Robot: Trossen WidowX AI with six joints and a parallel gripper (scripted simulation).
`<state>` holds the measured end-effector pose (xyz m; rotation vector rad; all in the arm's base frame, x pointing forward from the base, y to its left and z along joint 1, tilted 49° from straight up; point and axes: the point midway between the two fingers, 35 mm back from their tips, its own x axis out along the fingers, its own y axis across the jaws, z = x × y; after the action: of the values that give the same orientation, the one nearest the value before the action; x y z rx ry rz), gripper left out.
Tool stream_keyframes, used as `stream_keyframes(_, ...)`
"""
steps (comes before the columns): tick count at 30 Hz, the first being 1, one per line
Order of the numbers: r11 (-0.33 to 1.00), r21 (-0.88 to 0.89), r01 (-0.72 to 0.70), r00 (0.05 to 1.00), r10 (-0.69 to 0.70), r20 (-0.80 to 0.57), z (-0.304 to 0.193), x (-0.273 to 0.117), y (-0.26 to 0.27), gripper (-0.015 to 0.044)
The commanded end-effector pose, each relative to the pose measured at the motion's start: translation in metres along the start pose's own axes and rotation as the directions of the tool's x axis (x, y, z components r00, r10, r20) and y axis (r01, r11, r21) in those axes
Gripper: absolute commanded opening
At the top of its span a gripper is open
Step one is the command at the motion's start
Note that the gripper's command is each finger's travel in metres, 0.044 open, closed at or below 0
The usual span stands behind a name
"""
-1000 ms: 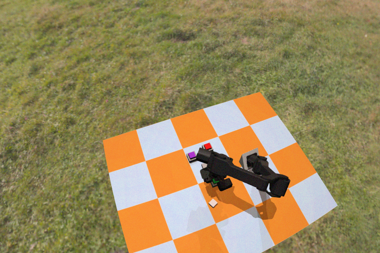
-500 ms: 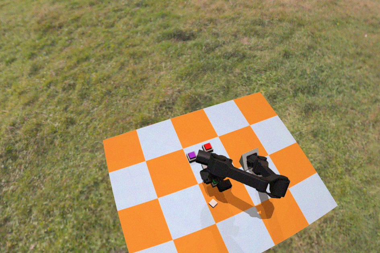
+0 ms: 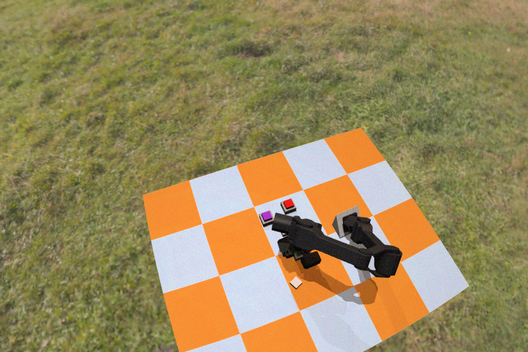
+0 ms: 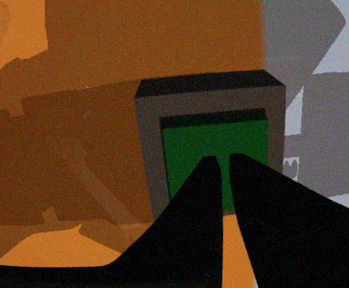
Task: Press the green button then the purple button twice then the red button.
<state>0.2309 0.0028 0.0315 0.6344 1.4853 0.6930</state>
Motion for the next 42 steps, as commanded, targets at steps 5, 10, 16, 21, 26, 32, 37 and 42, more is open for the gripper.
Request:
stream_keyframes(5,1.000,0.007,-0.007,1.000,0.007,0.001,-0.001,0.003,0.001,0.0020)
stream_keyframes(10,1.000,0.007,-0.007,1.000,0.007,0.001,-0.001,0.003,0.001,0.0020)
stream_keyframes(16,1.000,0.000,-0.001,1.000,0.001,0.001,0.000,-0.001,0.000,0.0020)
stream_keyframes(21,1.000,0.007,-0.006,1.000,0.006,0.000,-0.001,-0.031,0.001,0.0020)
stream_keyframes(26,1.000,0.005,-0.002,1.000,0.002,0.004,0.001,-0.049,0.000,0.0020)
stream_keyframes(32,1.000,0.008,-0.004,1.000,0.004,-0.001,-0.001,-0.092,0.000,0.0020)
stream_keyframes(37,1.000,0.010,-0.002,1.000,0.002,0.000,0.004,-0.095,-0.008,0.0020)
stream_keyframes(42,1.000,0.020,0.009,1.000,-0.009,0.003,0.027,-0.103,-0.058,0.0020)
